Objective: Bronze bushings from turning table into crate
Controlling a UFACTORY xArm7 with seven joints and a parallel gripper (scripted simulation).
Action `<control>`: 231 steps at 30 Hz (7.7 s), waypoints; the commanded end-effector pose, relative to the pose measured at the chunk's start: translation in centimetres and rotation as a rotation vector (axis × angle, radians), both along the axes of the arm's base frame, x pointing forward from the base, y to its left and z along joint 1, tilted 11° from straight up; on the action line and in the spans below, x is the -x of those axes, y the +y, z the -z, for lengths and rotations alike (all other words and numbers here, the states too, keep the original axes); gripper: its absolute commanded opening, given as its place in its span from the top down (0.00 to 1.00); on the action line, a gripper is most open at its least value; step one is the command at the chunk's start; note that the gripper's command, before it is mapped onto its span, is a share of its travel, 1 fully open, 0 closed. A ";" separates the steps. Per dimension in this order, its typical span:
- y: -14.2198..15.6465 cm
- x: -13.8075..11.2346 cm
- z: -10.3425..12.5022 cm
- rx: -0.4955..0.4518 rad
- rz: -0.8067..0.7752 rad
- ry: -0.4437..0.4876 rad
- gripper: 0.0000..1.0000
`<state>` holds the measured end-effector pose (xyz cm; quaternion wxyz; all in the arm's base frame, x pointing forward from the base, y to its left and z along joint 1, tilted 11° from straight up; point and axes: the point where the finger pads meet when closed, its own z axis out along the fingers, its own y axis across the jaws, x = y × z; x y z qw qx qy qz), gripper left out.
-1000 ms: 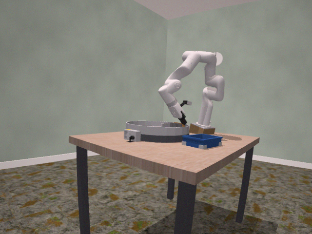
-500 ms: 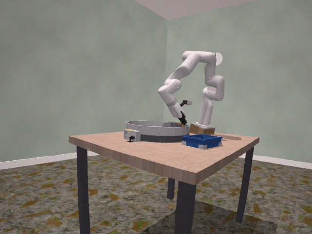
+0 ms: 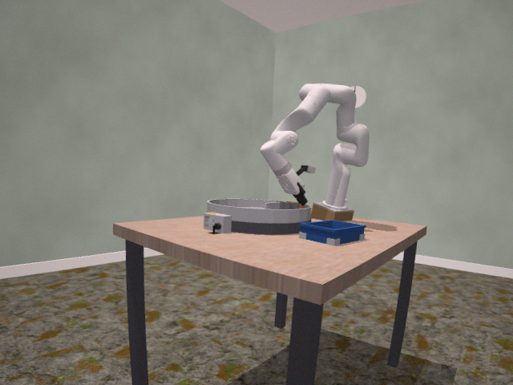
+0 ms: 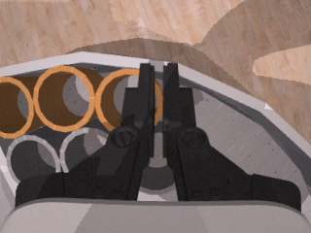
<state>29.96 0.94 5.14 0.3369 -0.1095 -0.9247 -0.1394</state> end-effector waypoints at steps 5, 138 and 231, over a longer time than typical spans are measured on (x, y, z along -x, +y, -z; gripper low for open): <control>-0.2 -0.1 -0.7 0.001 0.001 -0.003 1.00; 26.2 -16.1 -5.8 0.001 0.001 -0.003 1.00; 27.1 -16.3 -1.1 0.001 0.001 -0.003 1.00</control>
